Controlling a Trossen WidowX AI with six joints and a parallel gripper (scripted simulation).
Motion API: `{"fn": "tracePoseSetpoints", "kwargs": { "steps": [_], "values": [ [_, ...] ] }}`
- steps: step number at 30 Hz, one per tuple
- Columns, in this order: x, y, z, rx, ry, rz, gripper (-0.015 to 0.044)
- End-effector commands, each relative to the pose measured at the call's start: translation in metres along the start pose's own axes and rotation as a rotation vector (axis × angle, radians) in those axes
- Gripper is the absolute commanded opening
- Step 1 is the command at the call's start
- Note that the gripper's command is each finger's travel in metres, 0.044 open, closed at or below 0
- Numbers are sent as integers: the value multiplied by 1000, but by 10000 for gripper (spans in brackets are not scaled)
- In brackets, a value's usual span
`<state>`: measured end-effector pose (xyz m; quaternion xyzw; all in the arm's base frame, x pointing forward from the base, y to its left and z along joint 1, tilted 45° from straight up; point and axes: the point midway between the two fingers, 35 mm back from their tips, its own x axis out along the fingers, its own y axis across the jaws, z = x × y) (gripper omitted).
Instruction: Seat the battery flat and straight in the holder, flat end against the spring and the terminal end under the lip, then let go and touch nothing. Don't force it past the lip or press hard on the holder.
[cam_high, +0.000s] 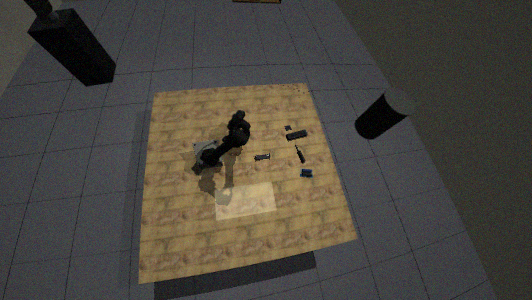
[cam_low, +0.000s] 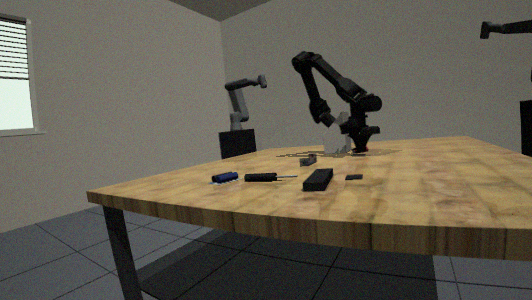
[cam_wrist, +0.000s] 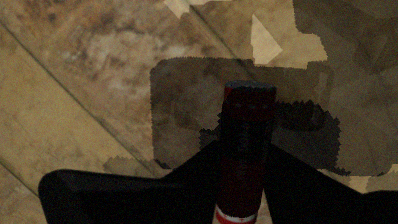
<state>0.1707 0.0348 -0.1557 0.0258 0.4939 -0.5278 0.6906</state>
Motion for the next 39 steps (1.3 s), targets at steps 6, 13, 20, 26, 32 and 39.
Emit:
{"fn": "tracePoseSetpoints", "kwargs": {
  "steps": [6,13,20,26,32,39],
  "values": [
    [-39,4,0,8,4,23,67],
    [-47,18,31,-109,20,38,67],
    [-57,32,81,-300,20,53,67],
    [-62,34,113,-409,47,70,67],
    [-65,30,162,-561,34,79,67],
    [-66,13,222,-735,20,82,67]
  ]
}}
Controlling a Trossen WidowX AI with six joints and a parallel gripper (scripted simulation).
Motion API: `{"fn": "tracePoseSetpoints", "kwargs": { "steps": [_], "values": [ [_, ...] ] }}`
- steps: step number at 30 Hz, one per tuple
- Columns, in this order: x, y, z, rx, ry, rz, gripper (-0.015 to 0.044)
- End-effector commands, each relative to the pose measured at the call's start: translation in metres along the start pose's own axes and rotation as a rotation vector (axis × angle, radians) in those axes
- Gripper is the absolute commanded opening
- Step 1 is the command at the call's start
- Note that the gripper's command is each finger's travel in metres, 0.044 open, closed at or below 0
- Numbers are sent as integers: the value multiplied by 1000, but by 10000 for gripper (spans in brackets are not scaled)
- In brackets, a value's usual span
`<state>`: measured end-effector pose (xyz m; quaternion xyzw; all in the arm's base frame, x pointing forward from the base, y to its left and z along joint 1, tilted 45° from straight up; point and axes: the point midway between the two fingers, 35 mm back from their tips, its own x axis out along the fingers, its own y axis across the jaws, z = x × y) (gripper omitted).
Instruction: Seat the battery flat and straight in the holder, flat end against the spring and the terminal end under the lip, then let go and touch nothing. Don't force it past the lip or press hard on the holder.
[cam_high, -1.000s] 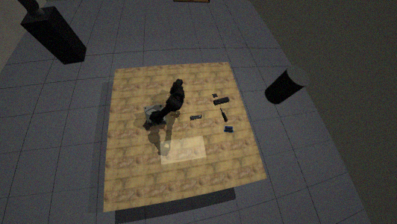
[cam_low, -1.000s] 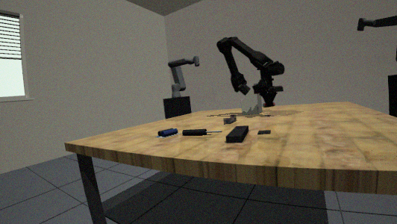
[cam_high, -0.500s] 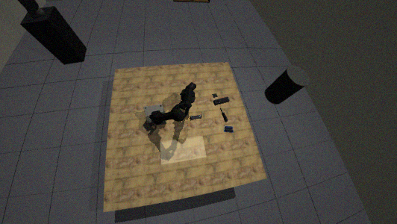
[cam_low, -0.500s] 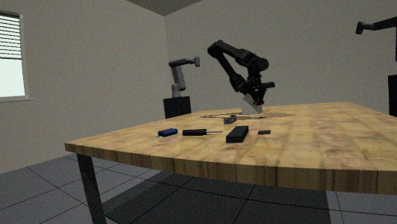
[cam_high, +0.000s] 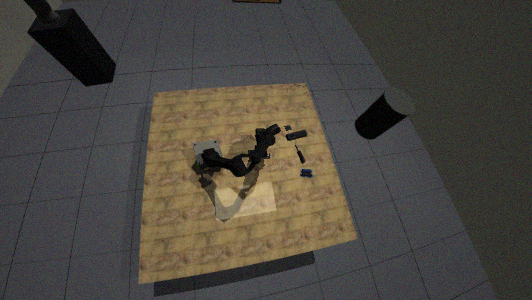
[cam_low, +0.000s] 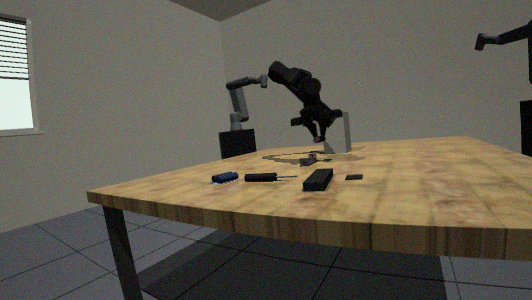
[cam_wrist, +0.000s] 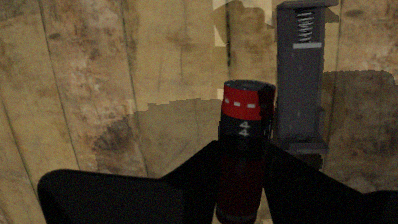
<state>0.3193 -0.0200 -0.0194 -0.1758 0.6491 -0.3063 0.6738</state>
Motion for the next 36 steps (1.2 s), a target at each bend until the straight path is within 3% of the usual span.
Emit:
{"fn": "tracePoseSetpoints", "kwargs": {
  "steps": [1,11,25,36],
  "values": [
    [-4,-30,18,-87,-7,-5,67],
    [-2,-42,22,-131,5,-2,67],
    [34,-45,17,-98,242,-20,67],
    [38,-45,19,-93,288,-22,67]
  ]
}}
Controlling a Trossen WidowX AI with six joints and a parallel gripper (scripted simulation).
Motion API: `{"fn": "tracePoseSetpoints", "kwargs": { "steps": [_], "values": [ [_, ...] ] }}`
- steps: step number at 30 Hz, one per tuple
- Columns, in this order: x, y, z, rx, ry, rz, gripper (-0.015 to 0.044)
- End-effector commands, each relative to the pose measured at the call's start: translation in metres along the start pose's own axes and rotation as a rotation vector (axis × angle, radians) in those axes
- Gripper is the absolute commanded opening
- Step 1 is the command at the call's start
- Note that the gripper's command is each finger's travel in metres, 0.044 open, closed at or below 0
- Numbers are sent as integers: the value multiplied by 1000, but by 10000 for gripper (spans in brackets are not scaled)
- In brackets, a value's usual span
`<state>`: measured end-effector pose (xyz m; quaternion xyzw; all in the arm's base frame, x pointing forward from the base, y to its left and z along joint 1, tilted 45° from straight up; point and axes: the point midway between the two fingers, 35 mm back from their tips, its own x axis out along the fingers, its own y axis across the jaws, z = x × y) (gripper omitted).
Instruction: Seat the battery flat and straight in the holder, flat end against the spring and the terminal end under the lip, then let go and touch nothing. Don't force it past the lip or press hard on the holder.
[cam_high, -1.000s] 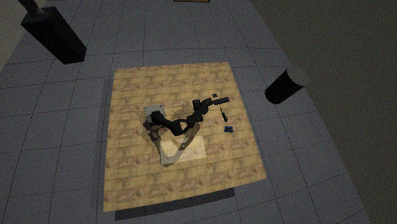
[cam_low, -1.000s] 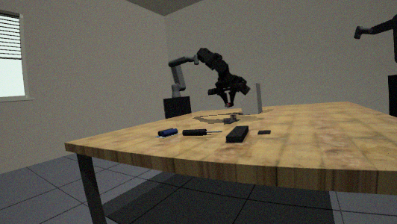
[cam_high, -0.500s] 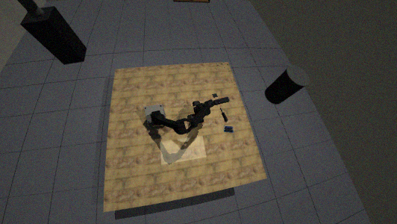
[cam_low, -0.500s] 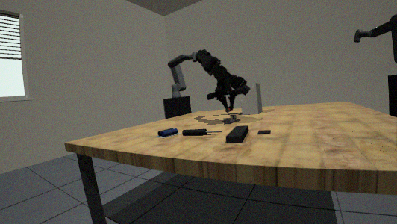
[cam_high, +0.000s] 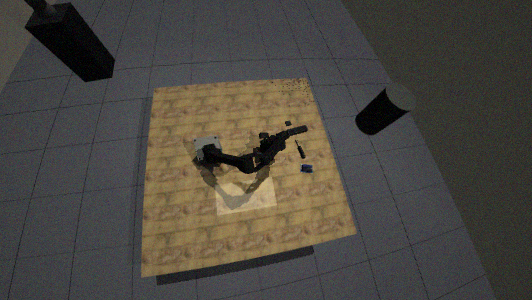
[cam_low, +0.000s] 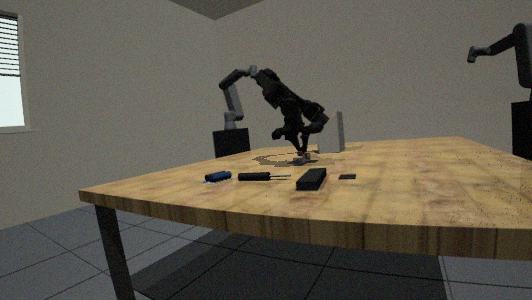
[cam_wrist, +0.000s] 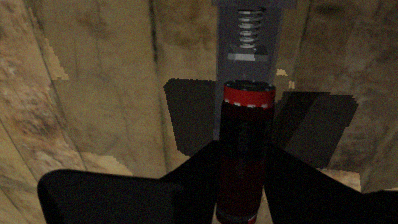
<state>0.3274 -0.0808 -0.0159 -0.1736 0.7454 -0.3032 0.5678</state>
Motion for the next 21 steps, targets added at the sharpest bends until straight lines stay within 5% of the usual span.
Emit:
{"fn": "tracePoseSetpoints", "kwargs": {
  "steps": [1,21],
  "values": [
    [2,1,2,4,24,3,67],
    [7,1,8,10,132,4,67]
  ]
}}
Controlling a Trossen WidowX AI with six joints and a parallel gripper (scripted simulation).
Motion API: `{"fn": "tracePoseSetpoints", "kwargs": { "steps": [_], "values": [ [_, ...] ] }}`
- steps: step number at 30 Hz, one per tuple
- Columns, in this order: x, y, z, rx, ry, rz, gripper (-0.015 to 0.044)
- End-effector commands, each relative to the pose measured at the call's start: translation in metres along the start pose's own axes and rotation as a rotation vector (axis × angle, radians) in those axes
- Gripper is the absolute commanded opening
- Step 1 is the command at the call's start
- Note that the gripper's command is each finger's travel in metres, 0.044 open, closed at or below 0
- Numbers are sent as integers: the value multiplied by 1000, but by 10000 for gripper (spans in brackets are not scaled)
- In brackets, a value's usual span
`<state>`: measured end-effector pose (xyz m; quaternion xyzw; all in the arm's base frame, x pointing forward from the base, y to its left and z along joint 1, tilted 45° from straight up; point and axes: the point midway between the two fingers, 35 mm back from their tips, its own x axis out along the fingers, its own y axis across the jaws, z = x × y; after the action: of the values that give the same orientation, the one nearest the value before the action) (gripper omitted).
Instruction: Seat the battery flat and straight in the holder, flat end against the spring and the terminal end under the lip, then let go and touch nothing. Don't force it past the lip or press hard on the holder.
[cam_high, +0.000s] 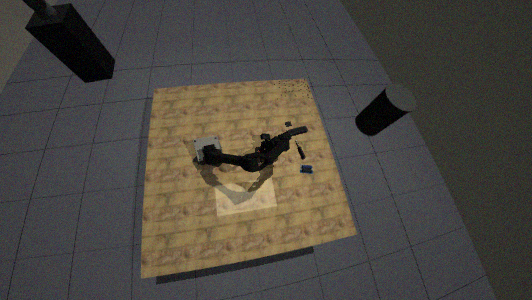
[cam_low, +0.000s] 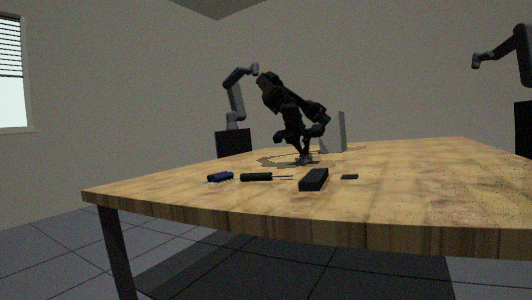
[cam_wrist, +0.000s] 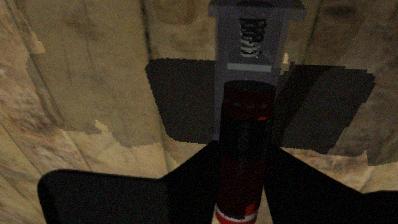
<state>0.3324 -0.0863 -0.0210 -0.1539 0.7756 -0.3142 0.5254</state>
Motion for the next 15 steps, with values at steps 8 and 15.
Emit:
{"fn": "tracePoseSetpoints", "kwargs": {
  "steps": [8,15],
  "values": [
    [4,1,3,8,62,2,67],
    [5,0,5,12,100,1,67]
  ]
}}
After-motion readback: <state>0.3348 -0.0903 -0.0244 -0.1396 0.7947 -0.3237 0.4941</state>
